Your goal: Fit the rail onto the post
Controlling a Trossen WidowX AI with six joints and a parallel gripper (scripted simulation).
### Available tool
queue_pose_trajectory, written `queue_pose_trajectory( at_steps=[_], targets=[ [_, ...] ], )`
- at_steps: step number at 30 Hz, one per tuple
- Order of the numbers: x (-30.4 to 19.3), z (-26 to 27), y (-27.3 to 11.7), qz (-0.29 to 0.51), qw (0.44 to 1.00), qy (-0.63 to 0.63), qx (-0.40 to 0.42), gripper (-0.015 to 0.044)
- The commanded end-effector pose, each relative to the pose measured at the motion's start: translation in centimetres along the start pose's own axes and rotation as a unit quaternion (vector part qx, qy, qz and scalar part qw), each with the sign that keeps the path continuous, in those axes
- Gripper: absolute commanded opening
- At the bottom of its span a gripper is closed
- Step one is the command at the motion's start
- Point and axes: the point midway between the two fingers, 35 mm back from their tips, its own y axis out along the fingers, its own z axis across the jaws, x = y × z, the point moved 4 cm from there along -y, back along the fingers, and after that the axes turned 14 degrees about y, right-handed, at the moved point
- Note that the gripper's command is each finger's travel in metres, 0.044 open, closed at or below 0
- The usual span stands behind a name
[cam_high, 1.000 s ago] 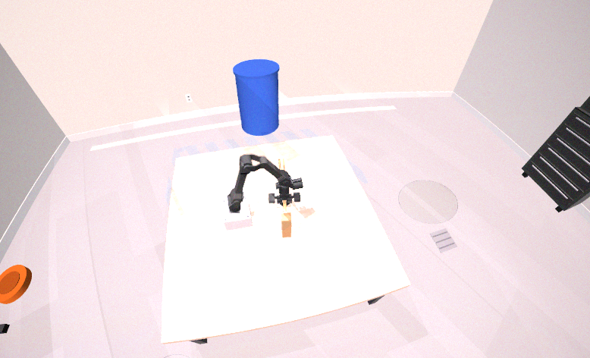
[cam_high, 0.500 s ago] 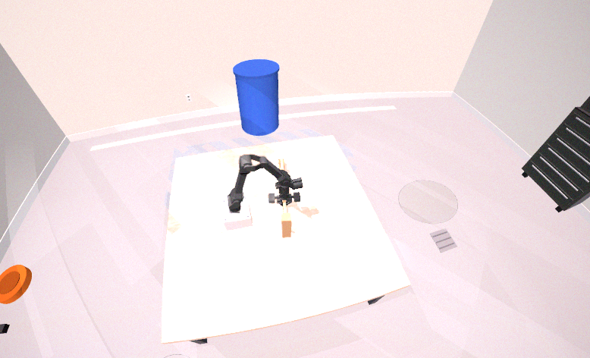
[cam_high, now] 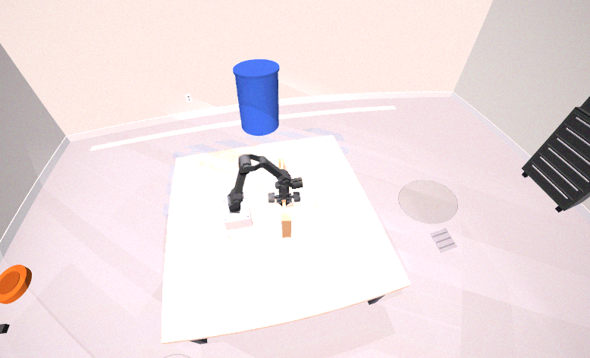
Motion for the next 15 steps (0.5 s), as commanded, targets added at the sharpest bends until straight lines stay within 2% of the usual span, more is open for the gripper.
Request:
queue_pose_trajectory(
  at_steps=[1, 15],
  targets=[
    [0.23, -0.34, -0.54, -0.006, 1.000, -0.002, -0.004, 0.0000],
    [0.28, -0.58, -1.25, -0.006, 1.000, -0.002, -0.004, 0.0000]
  ],
)
